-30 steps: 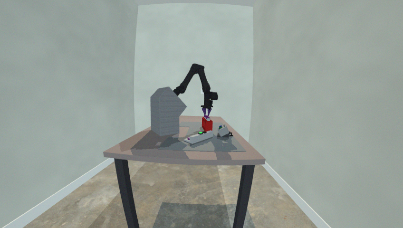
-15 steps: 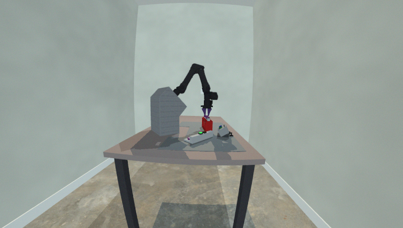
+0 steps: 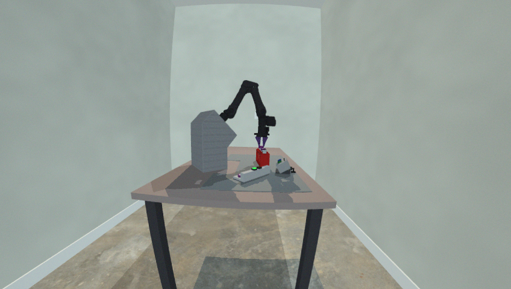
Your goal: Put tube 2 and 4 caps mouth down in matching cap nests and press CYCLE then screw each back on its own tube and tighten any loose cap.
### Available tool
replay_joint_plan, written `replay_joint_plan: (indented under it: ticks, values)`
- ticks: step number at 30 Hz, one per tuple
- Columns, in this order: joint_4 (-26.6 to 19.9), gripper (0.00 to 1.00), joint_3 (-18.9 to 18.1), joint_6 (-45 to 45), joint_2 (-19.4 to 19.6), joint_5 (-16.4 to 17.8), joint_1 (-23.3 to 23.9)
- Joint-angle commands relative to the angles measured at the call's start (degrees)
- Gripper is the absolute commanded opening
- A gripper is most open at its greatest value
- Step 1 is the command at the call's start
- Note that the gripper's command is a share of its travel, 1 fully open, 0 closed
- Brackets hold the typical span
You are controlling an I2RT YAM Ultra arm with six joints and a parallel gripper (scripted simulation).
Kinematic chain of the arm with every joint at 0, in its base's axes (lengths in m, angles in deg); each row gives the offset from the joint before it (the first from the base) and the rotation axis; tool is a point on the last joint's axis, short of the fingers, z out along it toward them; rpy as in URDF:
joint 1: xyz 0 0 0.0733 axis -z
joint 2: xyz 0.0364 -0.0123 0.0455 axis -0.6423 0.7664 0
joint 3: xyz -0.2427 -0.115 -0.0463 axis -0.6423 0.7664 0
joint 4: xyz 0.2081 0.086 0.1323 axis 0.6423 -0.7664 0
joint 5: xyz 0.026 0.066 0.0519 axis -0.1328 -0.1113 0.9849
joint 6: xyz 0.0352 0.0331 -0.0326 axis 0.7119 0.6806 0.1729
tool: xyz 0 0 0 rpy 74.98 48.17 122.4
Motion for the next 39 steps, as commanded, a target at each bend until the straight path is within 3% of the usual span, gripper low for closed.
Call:
replay_joint_plan:
  ticks: [1,39]
  values:
    - [-0.3,0.00,-0.1,-0.1,-0.8,0.2,0.4]
    - [-1.0,0.00,-1.2,0.0,-0.4,0.1,0.2]
